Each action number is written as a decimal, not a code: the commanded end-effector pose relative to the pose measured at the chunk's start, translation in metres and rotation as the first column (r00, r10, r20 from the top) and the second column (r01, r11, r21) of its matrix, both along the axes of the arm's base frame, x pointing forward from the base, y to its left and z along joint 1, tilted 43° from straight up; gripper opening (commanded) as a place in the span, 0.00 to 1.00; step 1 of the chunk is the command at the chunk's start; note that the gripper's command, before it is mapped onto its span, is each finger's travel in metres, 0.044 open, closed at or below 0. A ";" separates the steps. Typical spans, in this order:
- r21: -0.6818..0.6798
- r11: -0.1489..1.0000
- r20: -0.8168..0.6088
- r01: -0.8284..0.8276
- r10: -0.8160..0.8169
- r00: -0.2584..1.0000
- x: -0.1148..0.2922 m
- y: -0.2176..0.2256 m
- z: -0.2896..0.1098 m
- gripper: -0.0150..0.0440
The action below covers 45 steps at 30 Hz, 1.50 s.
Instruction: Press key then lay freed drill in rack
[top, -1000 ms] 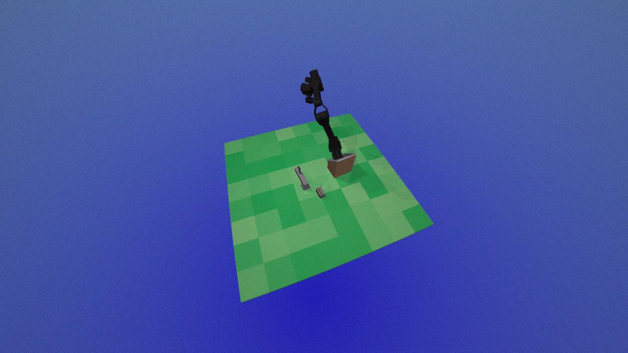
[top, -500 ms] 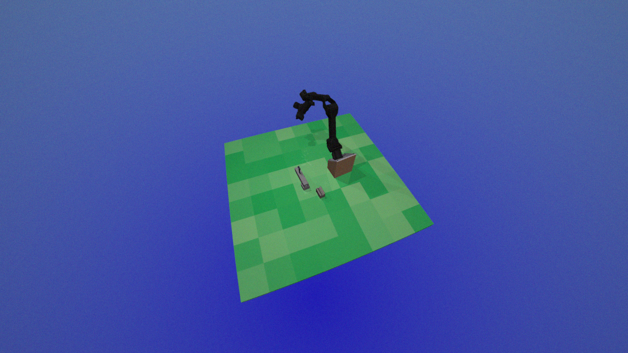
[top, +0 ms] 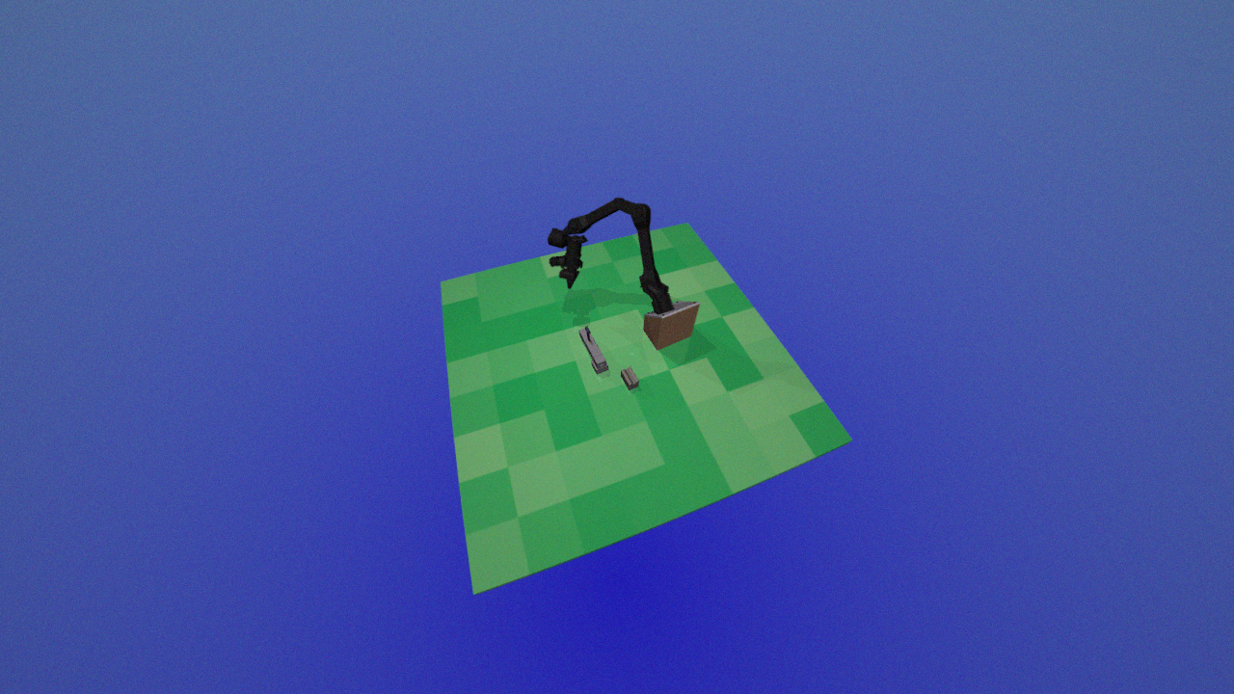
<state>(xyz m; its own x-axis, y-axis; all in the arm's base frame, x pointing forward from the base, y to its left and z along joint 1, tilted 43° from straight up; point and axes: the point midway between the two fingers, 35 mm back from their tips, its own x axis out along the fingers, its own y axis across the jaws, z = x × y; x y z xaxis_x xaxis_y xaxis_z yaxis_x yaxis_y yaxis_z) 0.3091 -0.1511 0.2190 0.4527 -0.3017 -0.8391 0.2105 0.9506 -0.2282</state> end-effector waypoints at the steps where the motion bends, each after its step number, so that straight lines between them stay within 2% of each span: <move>1: -0.008 1.000 -0.147 -0.015 0.014 0.989 0.011 0.039 -0.044 0.25; 9: -0.172 0.979 -0.379 -0.110 0.037 0.925 0.004 0.123 -0.115 0.25; 17: -0.425 0.855 -0.454 -0.298 0.083 0.887 -0.020 0.189 -0.154 0.25; 45: -0.431 0.851 -0.452 -0.300 0.084 0.888 -0.016 0.180 -0.167 0.25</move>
